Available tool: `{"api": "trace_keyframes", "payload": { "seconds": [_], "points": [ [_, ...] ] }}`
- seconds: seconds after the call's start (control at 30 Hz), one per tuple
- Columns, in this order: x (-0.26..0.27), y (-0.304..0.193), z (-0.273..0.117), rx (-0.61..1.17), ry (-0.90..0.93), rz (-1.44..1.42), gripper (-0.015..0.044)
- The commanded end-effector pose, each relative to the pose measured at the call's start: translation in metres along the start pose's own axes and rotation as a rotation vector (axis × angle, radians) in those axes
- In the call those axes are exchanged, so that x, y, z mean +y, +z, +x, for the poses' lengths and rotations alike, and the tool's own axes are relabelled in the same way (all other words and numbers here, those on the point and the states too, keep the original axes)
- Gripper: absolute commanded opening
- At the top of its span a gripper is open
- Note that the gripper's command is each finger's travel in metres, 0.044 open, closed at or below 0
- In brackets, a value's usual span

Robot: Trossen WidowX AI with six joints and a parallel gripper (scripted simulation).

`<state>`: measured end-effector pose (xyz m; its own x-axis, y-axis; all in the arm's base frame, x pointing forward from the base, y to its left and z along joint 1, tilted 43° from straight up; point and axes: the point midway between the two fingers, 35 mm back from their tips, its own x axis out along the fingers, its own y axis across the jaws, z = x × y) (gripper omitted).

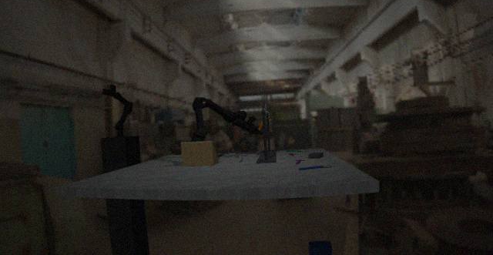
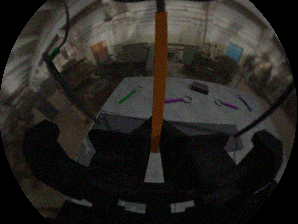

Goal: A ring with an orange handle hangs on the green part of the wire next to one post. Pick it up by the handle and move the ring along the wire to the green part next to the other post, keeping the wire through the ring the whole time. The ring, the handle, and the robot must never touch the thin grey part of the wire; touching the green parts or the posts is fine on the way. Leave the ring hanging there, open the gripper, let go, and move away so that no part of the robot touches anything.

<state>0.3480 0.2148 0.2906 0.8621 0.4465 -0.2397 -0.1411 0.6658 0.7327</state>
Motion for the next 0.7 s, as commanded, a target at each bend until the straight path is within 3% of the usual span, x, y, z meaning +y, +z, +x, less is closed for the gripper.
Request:
{"api": "trace_keyframes", "payload": {
  "seconds": [0.0, 0.67],
  "points": [
    [-0.006, 0.001, -0.001, 0.000, -0.005, -0.015, -0.0150],
    [-0.040, 0.002, -0.006, 0.012, -0.068, -0.127, -0.0150]
  ]
}}
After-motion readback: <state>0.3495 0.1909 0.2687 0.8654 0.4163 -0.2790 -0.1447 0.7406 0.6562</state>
